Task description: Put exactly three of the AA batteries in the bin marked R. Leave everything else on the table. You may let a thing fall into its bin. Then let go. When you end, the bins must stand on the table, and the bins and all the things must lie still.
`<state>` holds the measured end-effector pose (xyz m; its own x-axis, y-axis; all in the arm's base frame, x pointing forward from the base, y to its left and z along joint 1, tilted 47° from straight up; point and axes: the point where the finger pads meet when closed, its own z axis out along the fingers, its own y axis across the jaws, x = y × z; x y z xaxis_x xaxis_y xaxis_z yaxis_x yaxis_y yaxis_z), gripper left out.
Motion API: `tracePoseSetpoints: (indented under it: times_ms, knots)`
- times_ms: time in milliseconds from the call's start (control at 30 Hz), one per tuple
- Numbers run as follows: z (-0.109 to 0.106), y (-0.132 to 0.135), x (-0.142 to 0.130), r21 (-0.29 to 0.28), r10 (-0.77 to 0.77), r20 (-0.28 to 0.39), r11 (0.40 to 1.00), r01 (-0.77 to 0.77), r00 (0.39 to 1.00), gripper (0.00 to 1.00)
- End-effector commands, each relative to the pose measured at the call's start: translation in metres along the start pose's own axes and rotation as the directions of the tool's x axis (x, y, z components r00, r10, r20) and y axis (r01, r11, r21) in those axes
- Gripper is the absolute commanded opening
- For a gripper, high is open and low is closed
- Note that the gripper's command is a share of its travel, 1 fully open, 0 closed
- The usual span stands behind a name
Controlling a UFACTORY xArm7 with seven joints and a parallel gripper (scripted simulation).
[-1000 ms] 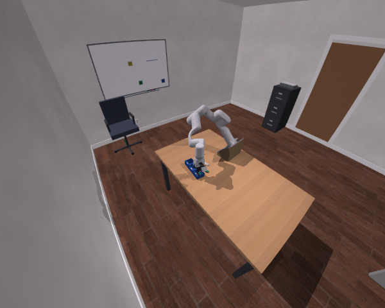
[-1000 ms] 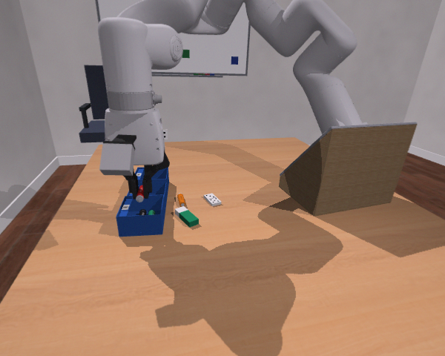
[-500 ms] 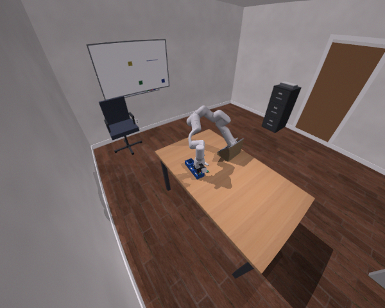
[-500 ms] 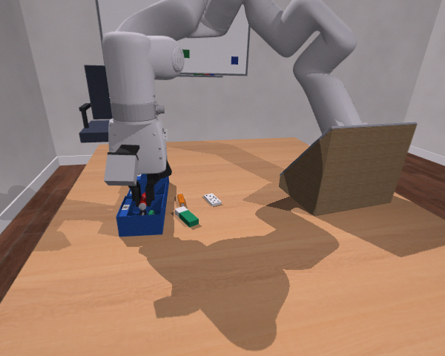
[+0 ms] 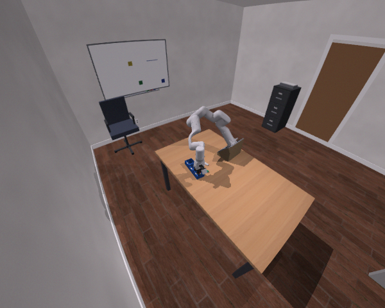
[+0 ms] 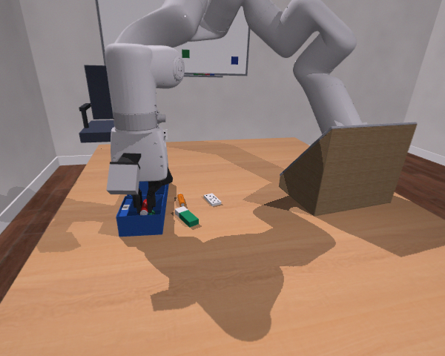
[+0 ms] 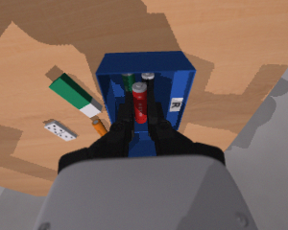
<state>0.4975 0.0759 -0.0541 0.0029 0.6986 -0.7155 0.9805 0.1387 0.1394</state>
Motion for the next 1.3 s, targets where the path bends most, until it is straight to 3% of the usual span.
tracePoseSetpoints:
  times_ms: [0,367,400,967,1267]
  knots:
    - [-0.002,0.0,0.001,-0.004,0.0,-0.003,1.0,0.0,1.0,0.0]
    - [-0.002,-0.001,0.001,-0.004,0.0,-0.003,1.0,0.0,1.0,0.0]
    - [-0.002,-0.001,0.001,-0.004,0.0,-0.003,1.0,0.0,1.0,0.28]
    - [-0.002,-0.001,0.001,-0.004,0.0,-0.003,1.0,0.0,1.0,0.28]
    - [-0.014,-0.001,0.001,-0.004,0.0,-0.003,1.0,0.0,1.0,0.28]
